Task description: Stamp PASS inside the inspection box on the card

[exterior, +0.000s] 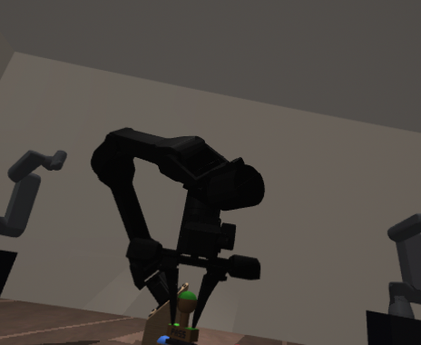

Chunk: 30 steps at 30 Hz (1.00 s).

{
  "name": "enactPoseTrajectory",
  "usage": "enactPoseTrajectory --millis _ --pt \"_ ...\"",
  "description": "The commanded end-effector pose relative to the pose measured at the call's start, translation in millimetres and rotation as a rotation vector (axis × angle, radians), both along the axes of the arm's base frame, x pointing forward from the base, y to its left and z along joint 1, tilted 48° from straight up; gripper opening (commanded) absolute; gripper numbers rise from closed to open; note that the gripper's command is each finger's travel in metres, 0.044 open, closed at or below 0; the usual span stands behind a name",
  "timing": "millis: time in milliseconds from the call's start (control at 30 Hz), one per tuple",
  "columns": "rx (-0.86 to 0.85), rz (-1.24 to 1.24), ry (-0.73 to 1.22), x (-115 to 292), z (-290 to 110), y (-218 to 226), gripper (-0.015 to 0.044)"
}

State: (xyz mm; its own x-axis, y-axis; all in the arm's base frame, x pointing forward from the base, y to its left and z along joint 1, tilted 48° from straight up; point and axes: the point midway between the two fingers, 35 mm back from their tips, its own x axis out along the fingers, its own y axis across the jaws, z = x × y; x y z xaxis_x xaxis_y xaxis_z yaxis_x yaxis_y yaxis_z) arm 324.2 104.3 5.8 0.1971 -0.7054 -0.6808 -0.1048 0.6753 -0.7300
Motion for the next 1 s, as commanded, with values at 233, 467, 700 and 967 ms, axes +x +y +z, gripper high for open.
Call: enactPoseTrajectory --millis 233,467,700,967 --pt "-0.024 -0.01 0.006 -41 -41 21 0.0" --pt "-0.024 -0.009 0.006 -41 -43 19 0.0" --pt "-0.023 -0.009 0.006 -39 -47 16 0.0" --pt "-0.023 -0.009 0.006 -38 -50 12 0.0"
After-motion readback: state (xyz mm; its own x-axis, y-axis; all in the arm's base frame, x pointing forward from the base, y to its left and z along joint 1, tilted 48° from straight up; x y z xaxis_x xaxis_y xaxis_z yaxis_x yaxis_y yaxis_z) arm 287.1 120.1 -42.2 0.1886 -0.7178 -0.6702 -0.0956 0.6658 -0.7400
